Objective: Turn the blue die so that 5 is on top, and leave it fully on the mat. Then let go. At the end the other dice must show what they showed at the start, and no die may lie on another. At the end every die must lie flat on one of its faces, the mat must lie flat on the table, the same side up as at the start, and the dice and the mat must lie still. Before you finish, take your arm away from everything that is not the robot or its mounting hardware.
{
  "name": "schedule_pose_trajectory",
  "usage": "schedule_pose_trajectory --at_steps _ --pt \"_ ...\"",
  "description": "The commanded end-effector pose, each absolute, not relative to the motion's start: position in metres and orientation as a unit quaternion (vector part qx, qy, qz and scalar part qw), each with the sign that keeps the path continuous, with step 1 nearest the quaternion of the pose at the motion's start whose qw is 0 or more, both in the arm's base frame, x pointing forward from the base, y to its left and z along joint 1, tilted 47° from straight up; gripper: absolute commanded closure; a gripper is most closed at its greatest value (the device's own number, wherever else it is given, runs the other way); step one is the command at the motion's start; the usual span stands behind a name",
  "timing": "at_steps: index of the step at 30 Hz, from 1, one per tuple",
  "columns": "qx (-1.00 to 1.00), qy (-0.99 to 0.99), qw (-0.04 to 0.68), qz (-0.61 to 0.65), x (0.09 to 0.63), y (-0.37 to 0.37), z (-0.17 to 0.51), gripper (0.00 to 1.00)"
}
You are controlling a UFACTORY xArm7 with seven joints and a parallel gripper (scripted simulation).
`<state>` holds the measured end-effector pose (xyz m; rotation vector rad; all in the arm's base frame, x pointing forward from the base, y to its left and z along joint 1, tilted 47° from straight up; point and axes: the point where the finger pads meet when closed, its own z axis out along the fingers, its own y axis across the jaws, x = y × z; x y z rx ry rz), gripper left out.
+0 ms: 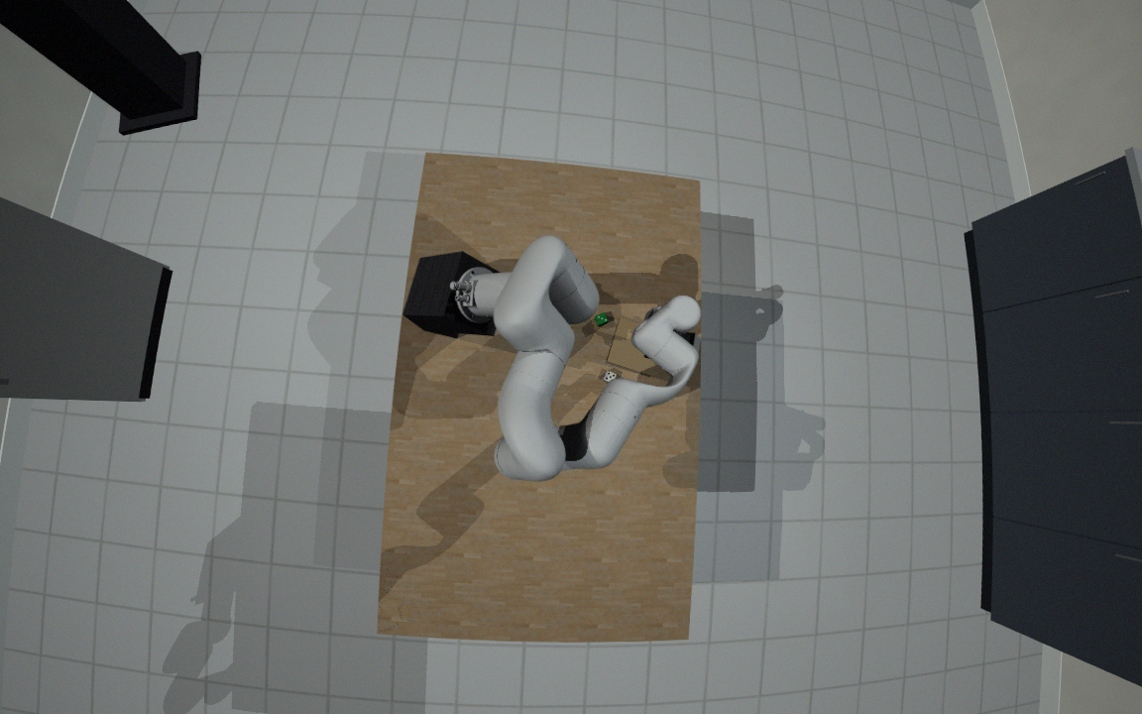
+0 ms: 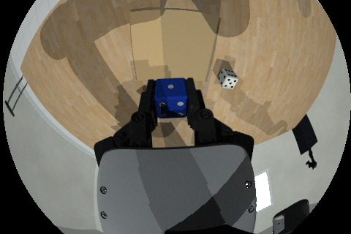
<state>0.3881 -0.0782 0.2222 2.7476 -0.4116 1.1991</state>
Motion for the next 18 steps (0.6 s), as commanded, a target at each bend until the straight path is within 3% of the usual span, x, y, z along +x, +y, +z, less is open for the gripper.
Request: schedule_pose_trajectory --at_steps 1,18 --pt "0.909 -0.115 0.062 0.396 0.3874 -0.0809 0.2248 0.73" --pt "0.910 -0.101 0.068 0.397 0.3871 -0.0836 0.2265 0.73"
